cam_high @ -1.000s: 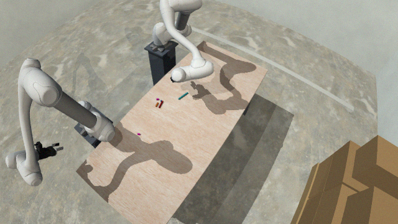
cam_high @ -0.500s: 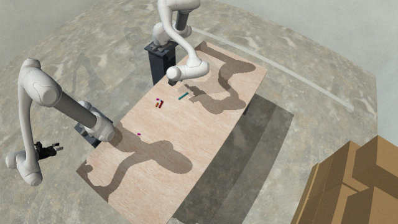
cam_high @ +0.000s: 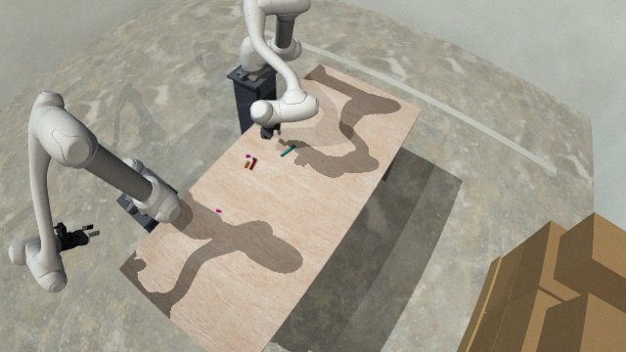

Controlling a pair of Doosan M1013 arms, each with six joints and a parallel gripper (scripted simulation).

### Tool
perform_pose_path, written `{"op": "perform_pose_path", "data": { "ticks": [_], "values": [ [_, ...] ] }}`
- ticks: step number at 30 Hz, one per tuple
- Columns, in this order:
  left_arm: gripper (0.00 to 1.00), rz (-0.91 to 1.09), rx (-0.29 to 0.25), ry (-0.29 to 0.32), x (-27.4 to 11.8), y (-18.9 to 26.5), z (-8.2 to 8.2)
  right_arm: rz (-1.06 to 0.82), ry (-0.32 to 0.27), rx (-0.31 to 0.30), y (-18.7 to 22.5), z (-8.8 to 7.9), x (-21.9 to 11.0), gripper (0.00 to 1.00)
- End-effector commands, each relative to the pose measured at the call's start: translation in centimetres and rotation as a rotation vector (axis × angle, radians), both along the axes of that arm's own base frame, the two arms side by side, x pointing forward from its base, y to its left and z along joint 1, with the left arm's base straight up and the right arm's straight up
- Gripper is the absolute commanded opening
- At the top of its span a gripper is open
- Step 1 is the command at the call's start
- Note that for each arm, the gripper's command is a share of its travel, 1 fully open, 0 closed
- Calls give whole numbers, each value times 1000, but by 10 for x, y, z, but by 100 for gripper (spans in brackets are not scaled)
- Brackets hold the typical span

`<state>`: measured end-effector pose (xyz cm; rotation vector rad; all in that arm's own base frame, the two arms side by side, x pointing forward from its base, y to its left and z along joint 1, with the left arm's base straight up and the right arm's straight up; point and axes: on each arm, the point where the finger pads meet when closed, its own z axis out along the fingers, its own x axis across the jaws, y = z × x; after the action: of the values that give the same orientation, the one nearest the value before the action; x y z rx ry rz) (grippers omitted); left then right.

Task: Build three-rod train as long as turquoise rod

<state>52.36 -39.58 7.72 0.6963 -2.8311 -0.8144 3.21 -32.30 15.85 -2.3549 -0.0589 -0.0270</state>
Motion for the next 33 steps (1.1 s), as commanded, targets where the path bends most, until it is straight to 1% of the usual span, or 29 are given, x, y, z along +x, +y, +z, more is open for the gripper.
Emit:
{"op": "perform_pose_path", "data": {
  "ticks": [1,9,11,12,19,26,28,30,33],
  "values": [
    [100,131,-2,-106,-1,-15,-2,0,0,-1,0,0,0,100],
    [100,399,-23,-274,-6,-44,-5,0,0,-1,0,0,0,100],
    [100,399,-23,-274,-6,-44,-5,0,0,-1,0,0,0,100],
    [100,488,-31,-322,-9,-53,-5,0,0,-1,0,0,0,100],
    [100,731,-55,-434,-16,-77,-6,0,0,-1,0,0,0,100],
    [100,993,-79,-526,-27,-100,-4,0,0,-1,0,0,0,100],
    [100,993,-79,-526,-27,-100,-4,0,0,-1,0,0,0,100],
    [100,1128,-90,-563,-33,-111,-3,0,0,-1,0,0,0,100],
    [100,1236,-98,-587,-38,-120,-3,0,0,-1,0,0,0,100]
  ]
}}
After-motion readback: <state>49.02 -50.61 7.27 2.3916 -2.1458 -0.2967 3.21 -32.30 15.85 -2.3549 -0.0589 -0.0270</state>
